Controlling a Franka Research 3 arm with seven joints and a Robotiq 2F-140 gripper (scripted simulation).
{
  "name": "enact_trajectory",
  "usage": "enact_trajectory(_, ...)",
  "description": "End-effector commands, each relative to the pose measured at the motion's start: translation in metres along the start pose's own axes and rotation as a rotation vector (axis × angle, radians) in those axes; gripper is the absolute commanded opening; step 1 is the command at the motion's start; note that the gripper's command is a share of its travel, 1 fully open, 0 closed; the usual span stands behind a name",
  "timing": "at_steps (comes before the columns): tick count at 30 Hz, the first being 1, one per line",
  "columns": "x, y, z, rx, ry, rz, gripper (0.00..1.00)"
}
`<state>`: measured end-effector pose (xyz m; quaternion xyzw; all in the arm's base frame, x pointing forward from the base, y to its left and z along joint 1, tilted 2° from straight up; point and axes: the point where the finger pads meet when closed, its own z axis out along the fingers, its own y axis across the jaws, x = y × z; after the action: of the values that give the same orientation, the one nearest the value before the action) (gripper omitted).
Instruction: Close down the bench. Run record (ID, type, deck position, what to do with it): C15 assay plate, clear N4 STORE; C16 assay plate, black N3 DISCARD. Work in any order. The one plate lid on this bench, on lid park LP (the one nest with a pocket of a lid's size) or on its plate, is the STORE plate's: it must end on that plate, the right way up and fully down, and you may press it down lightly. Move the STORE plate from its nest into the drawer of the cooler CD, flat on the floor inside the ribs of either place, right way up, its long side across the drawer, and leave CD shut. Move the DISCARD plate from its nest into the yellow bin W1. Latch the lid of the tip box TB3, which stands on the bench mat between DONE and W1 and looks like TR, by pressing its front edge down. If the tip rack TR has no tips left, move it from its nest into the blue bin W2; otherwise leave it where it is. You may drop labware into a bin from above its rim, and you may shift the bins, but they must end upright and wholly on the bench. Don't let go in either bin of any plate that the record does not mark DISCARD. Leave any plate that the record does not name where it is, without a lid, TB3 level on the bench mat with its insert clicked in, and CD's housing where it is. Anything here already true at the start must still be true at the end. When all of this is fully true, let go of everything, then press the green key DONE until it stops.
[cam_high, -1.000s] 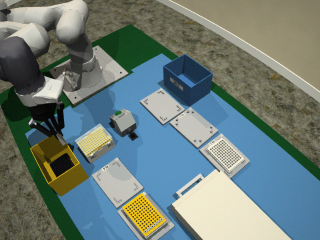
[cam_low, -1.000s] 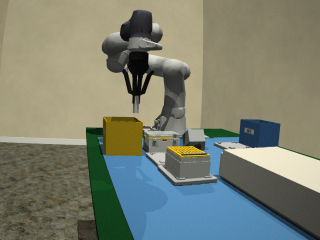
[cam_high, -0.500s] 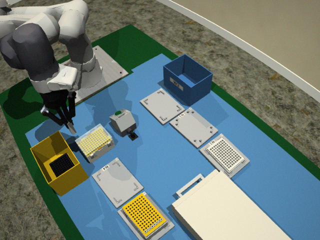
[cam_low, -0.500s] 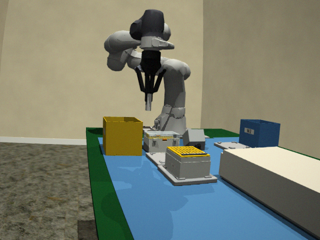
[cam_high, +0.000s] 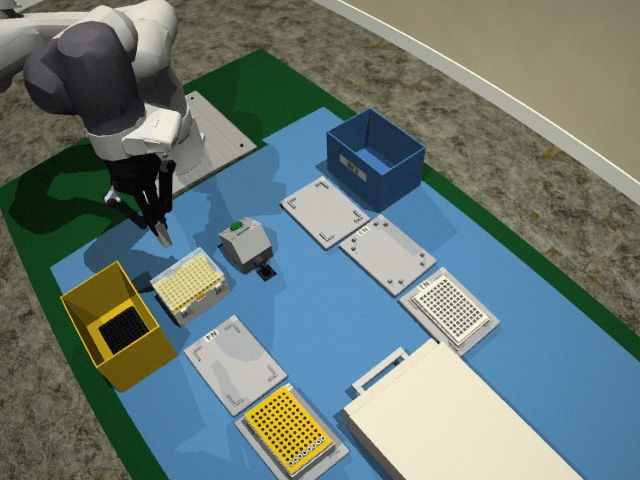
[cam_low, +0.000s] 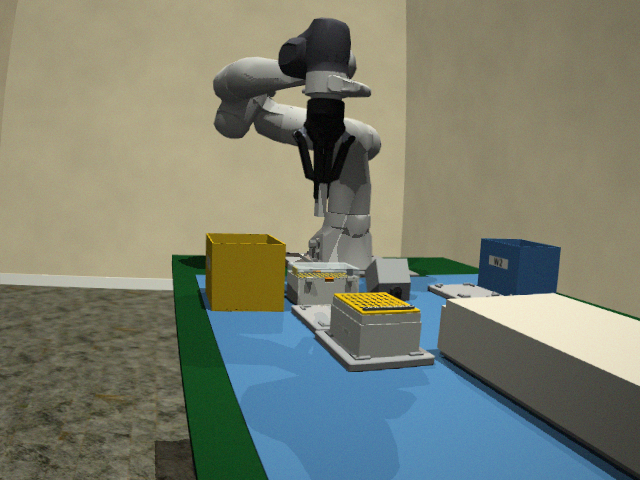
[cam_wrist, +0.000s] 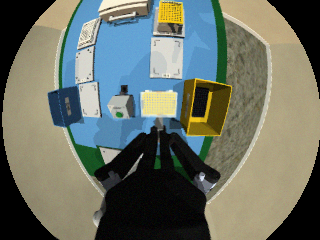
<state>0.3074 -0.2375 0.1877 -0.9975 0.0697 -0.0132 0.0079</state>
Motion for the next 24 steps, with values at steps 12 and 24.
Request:
enact_trajectory(12,-0.004,-0.052,-0.010,0.008,0.002,0.045,0.00)
enact_trajectory(24,-0.007,-0.091,-0.018,0.008,0.002,0.045,0.00)
